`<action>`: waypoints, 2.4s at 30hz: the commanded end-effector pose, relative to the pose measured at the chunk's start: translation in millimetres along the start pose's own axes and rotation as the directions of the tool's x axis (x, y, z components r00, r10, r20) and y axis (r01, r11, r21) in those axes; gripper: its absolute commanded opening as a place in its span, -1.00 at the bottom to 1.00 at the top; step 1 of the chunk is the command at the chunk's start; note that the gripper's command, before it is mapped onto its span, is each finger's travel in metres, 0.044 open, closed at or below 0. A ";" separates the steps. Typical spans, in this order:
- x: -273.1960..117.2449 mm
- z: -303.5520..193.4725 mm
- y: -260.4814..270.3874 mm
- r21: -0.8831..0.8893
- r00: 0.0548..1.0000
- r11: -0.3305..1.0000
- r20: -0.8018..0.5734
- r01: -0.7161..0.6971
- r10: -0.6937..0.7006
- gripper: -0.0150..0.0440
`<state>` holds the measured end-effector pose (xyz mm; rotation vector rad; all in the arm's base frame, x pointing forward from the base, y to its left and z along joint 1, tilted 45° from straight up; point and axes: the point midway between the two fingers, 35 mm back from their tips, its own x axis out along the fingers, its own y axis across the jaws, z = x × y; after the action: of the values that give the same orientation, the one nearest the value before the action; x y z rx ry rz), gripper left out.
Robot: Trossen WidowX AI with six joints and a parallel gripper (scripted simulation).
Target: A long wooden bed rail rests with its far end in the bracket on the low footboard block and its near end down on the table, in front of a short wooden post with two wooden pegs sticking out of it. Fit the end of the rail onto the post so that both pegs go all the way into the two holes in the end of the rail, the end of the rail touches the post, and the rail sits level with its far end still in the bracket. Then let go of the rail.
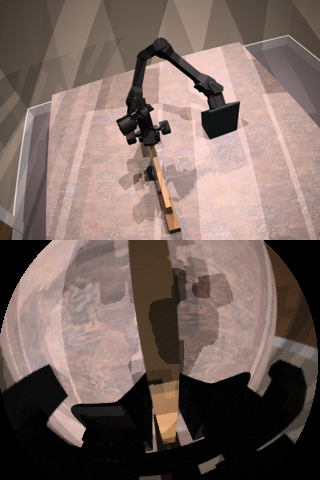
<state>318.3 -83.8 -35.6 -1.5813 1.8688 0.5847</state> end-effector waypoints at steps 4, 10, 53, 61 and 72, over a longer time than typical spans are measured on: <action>-8.8 2.1 -1.8 0.001 1.000 1.000 0.014 0.010 -0.010 -0.49; -11.8 2.1 -1.7 0.001 1.000 1.000 0.014 0.010 -0.010 -0.49; -9.3 2.1 -0.7 0.001 1.000 1.000 0.014 0.010 -0.010 -0.49; -7.7 2.1 -0.7 0.001 1.000 1.000 0.014 0.010 -0.010 -0.49; -7.2 0.1 -0.4 0.001 1.000 1.000 0.014 0.010 -0.010 -0.49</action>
<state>318.5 -79.5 -32.4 -1.5769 1.8587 0.5863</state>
